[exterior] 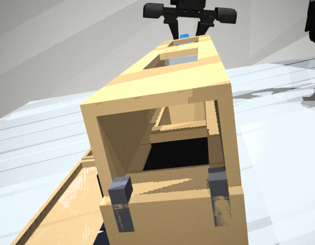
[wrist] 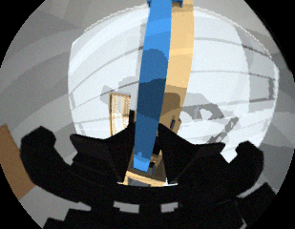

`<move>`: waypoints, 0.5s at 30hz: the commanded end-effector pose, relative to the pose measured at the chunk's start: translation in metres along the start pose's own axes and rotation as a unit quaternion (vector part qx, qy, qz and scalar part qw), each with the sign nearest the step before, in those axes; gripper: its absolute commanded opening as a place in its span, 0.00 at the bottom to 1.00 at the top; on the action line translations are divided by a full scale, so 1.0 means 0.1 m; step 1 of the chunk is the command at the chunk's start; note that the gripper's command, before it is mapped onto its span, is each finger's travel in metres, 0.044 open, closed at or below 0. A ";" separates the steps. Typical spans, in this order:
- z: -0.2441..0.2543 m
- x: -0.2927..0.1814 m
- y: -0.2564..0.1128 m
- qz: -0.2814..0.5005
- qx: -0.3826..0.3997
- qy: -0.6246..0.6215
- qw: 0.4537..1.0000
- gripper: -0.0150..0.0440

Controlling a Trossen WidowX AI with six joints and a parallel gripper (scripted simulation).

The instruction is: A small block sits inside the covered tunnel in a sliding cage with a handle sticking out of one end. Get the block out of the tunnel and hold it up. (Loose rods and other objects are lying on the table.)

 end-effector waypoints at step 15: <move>0.00 0.00 0.00 -0.001 0.000 0.000 1.000 0.52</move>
Point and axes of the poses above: the point midway between the two fingers, 35 mm back from their tips, its own y axis out along the fingers, its own z axis across the jaws, x = y × z, the point moved 4 cm from there along -y, back along the fingers, and after that the axes turned 7 degrees about y, right-handed, at the moved point
